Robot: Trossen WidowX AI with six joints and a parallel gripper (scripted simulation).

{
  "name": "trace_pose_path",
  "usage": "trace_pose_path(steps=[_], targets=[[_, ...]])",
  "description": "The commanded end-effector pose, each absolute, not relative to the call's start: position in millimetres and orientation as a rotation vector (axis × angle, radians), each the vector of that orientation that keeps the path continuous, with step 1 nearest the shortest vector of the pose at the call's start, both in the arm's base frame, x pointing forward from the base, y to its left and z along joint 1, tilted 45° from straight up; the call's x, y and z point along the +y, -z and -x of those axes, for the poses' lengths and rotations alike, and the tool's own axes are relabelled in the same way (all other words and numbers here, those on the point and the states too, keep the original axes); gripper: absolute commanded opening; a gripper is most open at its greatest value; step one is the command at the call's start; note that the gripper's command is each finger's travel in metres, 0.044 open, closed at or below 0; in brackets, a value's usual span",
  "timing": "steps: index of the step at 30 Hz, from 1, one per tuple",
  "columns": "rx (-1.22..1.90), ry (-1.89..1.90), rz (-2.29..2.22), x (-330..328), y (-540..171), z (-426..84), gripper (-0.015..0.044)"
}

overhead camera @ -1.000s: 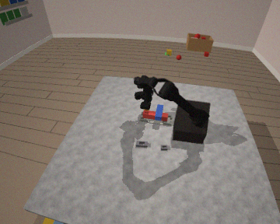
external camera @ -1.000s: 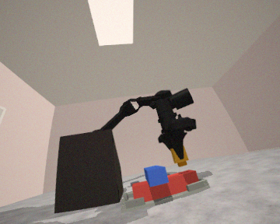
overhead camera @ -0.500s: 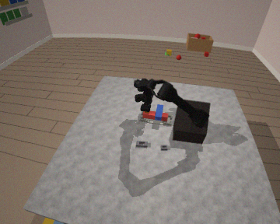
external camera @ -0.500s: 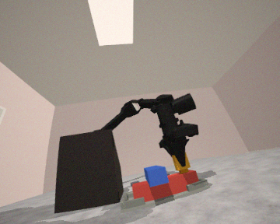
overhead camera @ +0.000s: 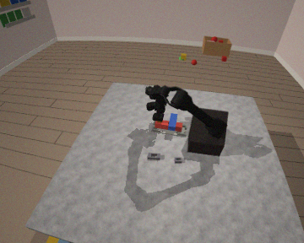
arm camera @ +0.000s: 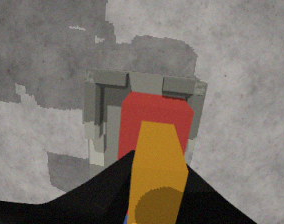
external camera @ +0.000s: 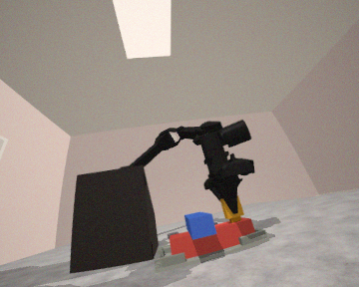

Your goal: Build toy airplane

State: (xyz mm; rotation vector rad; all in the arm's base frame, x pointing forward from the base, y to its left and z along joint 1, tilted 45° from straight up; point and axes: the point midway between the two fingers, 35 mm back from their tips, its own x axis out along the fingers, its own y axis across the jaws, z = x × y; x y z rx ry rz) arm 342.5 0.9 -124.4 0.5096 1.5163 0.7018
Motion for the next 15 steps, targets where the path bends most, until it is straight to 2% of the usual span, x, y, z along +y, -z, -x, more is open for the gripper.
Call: trace_pose_path(steps=[1,13,15], targets=[[1.522,-0.703,-0.514,3.2,126.0,-340.9,0.0067],[1.516,-0.704,-0.510,1.8,124.9,-342.2,0.0078],[1.516,-0.704,-0.510,1.8,124.9,-342.2,0.0065]])
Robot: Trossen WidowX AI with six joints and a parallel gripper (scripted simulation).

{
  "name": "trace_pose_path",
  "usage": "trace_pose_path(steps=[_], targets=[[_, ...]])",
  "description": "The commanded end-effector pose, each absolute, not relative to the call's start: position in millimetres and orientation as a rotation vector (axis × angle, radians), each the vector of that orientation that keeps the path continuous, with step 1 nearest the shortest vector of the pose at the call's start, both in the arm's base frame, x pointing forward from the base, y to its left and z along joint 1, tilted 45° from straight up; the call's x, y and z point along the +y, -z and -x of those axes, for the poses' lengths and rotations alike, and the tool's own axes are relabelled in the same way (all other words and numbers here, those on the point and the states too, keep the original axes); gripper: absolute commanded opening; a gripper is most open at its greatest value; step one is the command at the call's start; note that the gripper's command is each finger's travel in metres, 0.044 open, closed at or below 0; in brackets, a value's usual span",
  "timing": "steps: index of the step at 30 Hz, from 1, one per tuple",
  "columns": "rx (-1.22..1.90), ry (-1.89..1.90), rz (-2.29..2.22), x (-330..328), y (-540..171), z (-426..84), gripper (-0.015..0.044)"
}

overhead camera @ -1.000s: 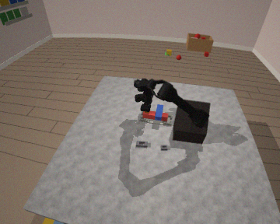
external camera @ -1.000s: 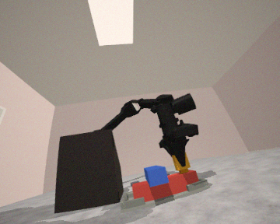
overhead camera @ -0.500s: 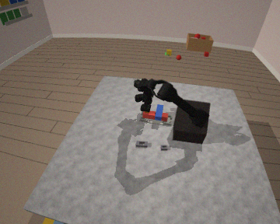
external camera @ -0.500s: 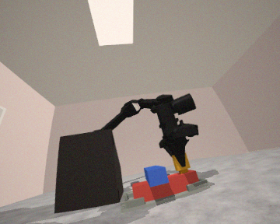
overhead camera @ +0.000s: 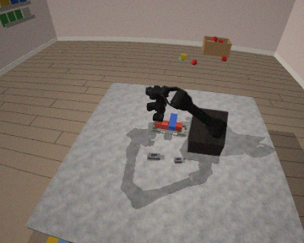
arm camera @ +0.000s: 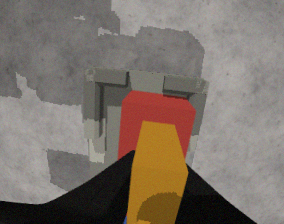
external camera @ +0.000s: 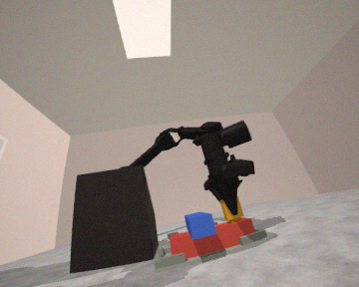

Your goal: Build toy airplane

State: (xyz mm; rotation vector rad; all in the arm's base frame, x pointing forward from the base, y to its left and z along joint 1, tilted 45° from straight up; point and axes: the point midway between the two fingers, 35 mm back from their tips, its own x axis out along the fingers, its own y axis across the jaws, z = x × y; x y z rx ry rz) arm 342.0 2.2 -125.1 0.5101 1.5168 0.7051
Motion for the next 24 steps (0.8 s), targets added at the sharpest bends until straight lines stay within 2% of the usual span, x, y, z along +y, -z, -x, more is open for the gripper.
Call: trace_pose_path(steps=[1,5,6,10,20,24], targets=[[1.516,-0.704,-0.510,1.8,124.9,-342.2,0.0058],[1.516,-0.704,-0.510,1.8,124.9,-342.2,0.0032],[1.516,-0.704,-0.510,1.8,124.9,-342.2,0.0005],[1.516,-0.704,-0.510,1.8,124.9,-342.2,0.0000],[1.516,-0.704,-0.510,1.8,124.9,-342.2,0.0260],[1.516,-0.704,-0.510,1.8,124.9,-342.2,0.0260]])
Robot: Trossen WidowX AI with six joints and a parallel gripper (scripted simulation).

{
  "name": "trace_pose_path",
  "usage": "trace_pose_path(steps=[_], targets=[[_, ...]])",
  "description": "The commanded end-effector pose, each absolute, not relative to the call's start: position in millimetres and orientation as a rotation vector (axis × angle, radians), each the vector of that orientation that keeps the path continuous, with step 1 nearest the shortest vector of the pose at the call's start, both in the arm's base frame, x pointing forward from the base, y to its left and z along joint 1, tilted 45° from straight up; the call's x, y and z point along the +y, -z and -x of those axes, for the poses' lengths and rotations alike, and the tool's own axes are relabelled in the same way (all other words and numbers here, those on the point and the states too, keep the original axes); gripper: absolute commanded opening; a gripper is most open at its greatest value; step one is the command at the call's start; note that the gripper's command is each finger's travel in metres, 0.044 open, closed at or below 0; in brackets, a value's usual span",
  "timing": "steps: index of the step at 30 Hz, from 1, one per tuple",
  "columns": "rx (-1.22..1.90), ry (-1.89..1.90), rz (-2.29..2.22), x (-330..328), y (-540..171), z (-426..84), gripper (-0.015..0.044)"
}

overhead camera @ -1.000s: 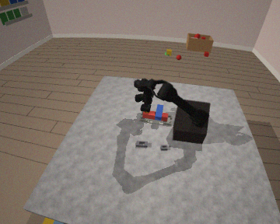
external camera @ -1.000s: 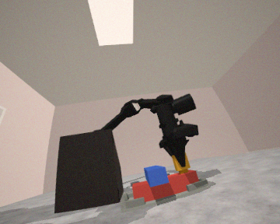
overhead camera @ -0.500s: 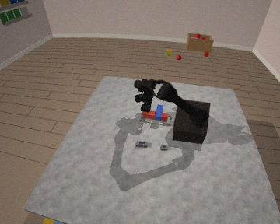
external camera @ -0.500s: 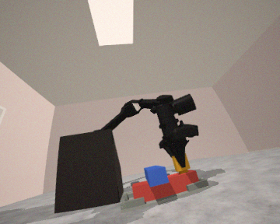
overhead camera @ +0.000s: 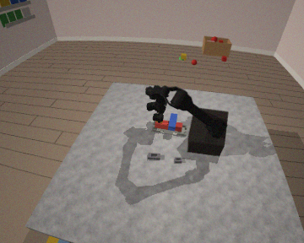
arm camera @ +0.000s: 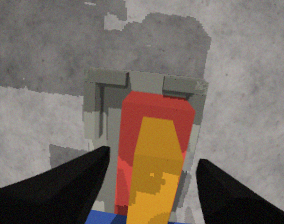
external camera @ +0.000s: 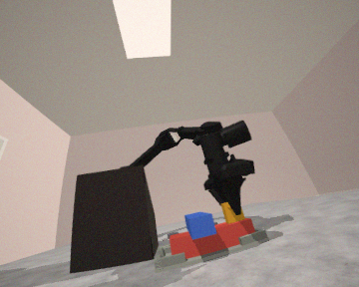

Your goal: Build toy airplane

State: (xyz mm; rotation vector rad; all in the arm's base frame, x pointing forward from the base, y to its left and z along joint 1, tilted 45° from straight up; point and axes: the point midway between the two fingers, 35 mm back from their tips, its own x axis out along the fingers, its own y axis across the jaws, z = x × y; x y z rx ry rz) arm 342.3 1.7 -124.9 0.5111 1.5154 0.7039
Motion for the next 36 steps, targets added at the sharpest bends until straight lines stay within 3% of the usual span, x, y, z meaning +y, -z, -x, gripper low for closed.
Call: trace_pose_path(steps=[1,11,36], targets=[[1.516,-0.704,-0.510,2,125,-342,0.0260],[1.523,-0.698,-0.511,-62,60,-350,0.0260],[1.523,-0.699,-0.510,-64,60,-352,0.0260]])
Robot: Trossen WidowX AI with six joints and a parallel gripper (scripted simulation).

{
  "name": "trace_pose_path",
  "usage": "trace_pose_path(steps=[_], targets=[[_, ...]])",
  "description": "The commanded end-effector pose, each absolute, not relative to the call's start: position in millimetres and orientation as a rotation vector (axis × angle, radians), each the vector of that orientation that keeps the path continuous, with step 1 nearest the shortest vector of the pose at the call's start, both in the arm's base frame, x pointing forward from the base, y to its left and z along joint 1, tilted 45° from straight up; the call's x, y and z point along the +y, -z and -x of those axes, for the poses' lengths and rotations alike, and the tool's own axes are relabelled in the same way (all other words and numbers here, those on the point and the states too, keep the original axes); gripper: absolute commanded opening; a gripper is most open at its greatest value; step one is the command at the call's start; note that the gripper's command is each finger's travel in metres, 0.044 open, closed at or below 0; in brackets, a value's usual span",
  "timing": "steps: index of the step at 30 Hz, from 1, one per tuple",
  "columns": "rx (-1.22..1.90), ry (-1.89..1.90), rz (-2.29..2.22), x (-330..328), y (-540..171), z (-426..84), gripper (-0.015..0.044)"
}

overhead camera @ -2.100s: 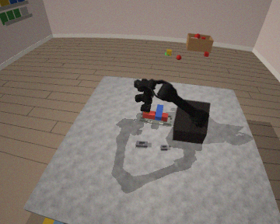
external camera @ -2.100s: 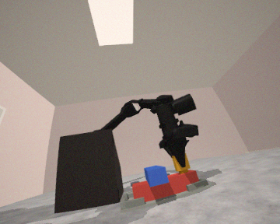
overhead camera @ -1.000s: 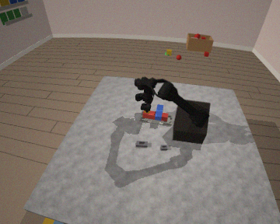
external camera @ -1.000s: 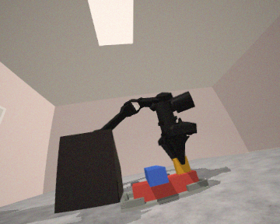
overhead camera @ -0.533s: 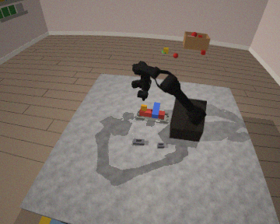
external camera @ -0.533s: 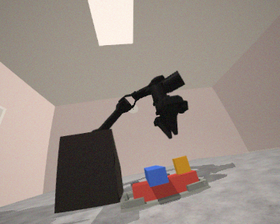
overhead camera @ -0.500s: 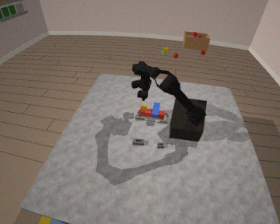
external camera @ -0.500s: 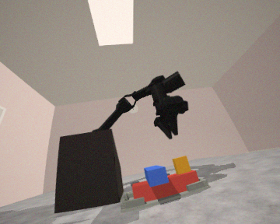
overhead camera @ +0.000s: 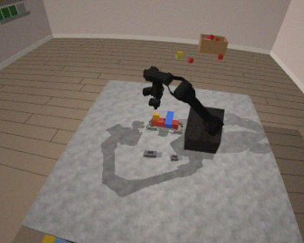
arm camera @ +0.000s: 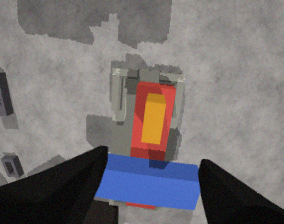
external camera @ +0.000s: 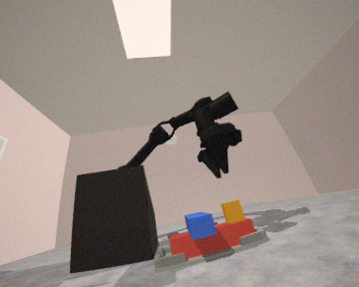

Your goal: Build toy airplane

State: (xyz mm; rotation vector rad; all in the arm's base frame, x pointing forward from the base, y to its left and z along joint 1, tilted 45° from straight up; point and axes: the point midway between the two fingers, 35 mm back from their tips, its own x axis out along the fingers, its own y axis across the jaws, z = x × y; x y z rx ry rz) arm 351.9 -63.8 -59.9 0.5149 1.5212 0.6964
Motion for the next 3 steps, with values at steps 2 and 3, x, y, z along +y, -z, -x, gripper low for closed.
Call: trace_pose_path(steps=[2,3], targets=[[1.523,-0.699,-0.510,-63.7,60.1,-351.7,0.0260],[1.523,-0.699,-0.510,-63.7,60.1,-351.7,0.0260]])
